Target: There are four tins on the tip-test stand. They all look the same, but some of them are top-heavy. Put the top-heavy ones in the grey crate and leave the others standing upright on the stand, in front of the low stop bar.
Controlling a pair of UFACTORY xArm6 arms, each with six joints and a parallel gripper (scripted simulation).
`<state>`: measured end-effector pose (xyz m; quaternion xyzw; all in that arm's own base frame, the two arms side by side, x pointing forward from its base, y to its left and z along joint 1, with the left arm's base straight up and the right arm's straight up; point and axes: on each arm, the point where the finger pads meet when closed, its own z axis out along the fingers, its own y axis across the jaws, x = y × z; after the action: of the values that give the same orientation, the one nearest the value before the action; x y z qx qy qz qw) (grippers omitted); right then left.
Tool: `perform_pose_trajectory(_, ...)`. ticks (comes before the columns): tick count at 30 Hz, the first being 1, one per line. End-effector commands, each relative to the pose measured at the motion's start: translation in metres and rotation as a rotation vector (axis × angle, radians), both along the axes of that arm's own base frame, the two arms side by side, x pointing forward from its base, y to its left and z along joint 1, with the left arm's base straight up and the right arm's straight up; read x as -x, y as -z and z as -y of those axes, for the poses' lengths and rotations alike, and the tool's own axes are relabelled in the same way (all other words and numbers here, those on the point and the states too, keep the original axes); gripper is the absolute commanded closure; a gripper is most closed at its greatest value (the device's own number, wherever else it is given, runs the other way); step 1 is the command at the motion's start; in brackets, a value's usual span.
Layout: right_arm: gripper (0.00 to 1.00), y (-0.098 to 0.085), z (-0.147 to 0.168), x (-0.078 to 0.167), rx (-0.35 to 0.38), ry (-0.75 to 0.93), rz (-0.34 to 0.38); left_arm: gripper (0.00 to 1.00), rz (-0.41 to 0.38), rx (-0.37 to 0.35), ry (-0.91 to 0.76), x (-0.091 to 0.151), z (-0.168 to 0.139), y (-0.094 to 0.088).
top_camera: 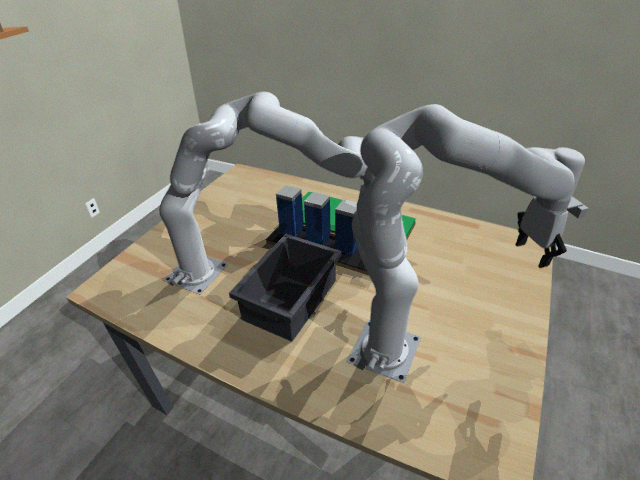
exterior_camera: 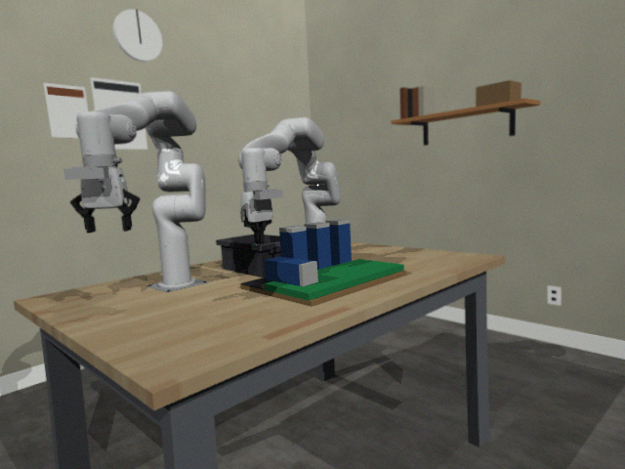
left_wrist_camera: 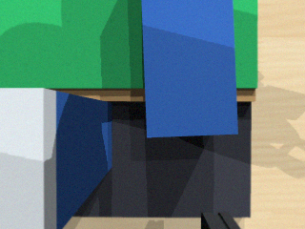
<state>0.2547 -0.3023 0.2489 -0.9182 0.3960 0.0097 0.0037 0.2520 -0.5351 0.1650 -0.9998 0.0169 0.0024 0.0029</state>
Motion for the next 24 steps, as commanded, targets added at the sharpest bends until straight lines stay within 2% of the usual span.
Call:
perform_pose_trajectory(1,0.0,-0.001,0.001,-0.001,0.003,0.0,0.003,1.0,0.004,0.006,0.001,0.004,0.002,-0.003)
perform_pose_trajectory(24,0.0,-0.001,0.001,-0.001,0.003,0.0,0.003,1.0,0.004,0.005,0.0,0.015,0.001,-0.003)
